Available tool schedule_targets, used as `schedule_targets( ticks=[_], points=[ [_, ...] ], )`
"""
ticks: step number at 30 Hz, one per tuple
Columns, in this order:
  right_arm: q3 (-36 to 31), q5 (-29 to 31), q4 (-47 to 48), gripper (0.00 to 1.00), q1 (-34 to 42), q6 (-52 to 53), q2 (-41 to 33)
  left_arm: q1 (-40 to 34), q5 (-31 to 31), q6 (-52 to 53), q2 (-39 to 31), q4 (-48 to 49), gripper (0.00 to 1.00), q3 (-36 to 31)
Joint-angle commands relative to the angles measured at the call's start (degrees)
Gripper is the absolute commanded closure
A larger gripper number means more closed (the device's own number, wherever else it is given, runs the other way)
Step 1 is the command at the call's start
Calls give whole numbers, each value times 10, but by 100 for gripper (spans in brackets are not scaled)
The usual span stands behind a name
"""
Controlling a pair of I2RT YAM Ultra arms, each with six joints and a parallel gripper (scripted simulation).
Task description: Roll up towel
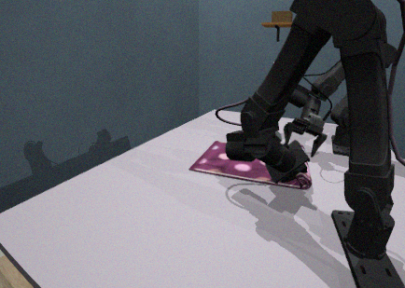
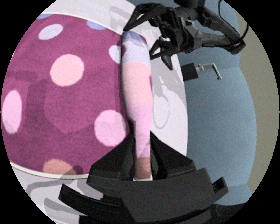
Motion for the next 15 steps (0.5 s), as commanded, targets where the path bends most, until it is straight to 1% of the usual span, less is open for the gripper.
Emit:
schedule_targets(
  ticks=[1, 3, 15],
  points=[
    [0, -7, 44, 2, -2, 1, 17, 3, -6, 10, 7, 4, 82, 10],
    [3, -6, 52, 2, 0, 4, 26, 3, -6, 10, 7, 4, 82, 10],
    [-4, -6, 73, 53, 1, 6, 39, 3, -6, 10, 7, 4, 82, 10]
  ],
)
